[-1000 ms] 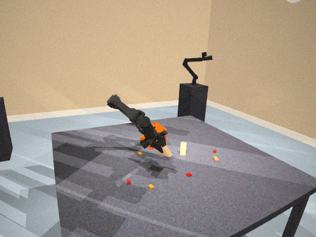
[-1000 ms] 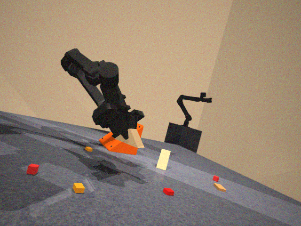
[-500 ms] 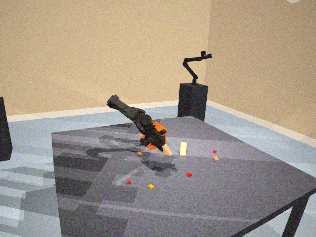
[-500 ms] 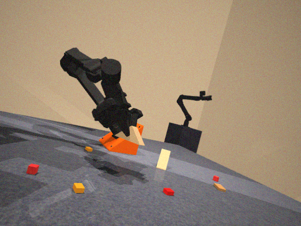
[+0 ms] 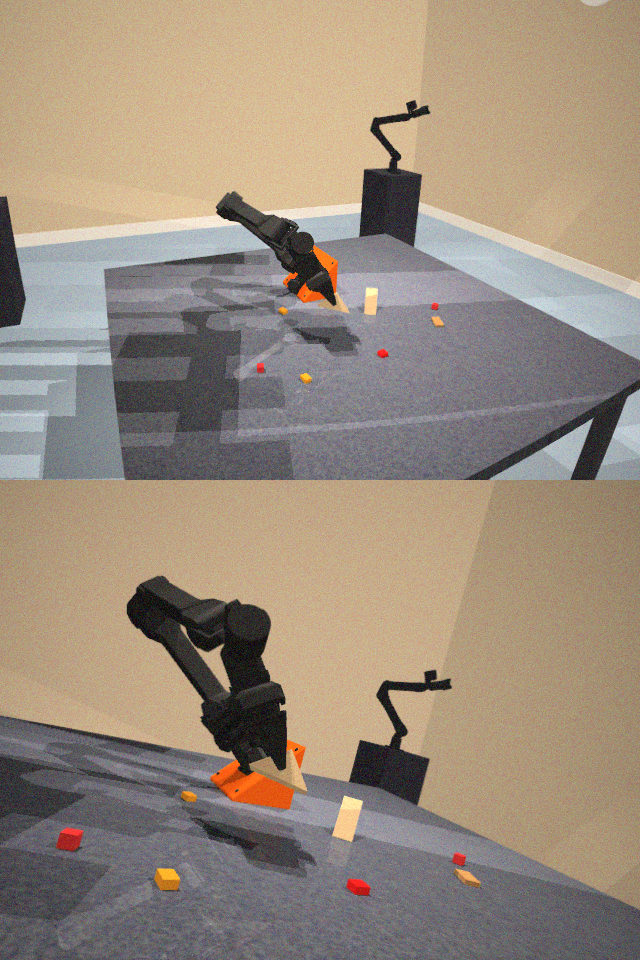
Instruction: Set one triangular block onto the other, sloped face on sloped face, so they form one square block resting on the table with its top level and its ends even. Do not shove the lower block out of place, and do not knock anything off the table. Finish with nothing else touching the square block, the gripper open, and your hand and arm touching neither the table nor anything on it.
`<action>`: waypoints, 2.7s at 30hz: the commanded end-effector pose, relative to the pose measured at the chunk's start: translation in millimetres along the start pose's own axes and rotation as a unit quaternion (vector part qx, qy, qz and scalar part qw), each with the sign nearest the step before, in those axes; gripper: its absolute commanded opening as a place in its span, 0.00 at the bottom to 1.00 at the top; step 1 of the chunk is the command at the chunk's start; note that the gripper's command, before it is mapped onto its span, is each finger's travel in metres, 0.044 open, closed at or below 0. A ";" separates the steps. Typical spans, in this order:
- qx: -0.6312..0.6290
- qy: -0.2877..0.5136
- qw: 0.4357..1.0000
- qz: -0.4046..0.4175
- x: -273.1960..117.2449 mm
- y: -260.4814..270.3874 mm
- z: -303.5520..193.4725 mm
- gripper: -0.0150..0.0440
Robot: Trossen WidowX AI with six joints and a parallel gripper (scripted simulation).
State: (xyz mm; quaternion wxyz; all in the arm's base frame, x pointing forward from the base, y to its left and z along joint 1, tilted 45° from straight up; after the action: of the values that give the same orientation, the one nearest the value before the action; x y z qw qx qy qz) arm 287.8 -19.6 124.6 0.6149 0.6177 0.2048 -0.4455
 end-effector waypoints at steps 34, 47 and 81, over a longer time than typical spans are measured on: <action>-0.581 -0.014 0.807 -0.105 4.1 2.4 -5.0 0.25; -0.738 0.007 0.660 -0.142 4.8 3.3 -6.2 0.25; -0.962 0.112 0.149 -0.200 5.2 7.8 -10.6 0.25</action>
State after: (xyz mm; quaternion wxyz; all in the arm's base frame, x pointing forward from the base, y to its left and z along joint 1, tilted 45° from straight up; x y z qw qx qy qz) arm 298.2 -13.4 121.8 0.6110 -0.4486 0.6510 0.0392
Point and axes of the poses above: the point midway between the two fingers, 35 mm back from their tips, its own x axis out along the fingers, its own y axis across the jaws, z = x × y, the point moved 1 cm from there along -x, back along the fingers, and after that the axes turned 3 degrees about x, right-handed, at the moved point
